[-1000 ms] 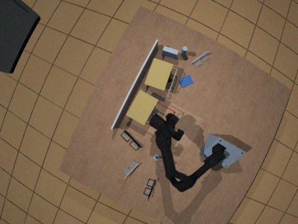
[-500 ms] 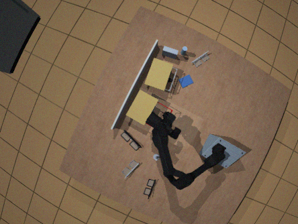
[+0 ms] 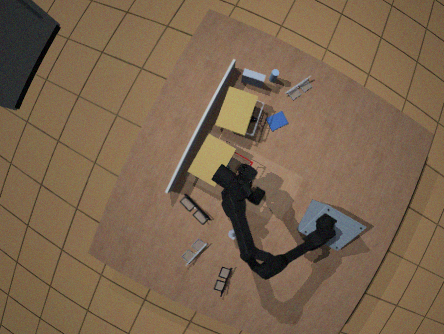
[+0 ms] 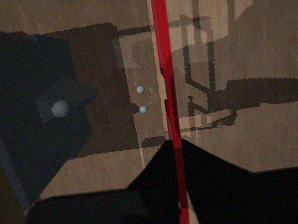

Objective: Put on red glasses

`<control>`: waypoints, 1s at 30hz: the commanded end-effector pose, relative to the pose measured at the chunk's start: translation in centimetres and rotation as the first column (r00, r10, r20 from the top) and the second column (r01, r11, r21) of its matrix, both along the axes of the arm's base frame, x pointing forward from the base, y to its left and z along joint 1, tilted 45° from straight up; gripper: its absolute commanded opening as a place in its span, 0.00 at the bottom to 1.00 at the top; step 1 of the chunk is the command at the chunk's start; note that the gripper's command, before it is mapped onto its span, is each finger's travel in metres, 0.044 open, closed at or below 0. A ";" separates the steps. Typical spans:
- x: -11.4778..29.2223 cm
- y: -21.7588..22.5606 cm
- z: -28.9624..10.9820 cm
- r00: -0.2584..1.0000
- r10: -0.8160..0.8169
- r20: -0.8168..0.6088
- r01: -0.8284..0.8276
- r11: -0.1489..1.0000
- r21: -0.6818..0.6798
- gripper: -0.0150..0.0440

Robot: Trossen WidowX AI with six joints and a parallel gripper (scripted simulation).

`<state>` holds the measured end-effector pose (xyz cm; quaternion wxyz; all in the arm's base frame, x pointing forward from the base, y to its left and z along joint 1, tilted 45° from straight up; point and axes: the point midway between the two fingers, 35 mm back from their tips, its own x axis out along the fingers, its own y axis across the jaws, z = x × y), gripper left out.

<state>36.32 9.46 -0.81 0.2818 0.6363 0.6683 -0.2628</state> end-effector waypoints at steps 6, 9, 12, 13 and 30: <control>1.3 0.1 0.1 1.000 -0.002 0.000 0.002 1.000 0.005 0.25; 1.7 0.2 0.1 1.000 -0.002 0.000 0.002 1.000 0.005 0.25; 2.1 0.2 0.1 1.000 -0.002 0.000 0.002 1.000 0.005 0.25; 2.3 0.2 0.1 1.000 -0.002 0.000 0.002 1.000 0.005 0.25; 4.4 0.3 0.2 1.000 -0.002 0.002 0.002 1.000 0.005 0.25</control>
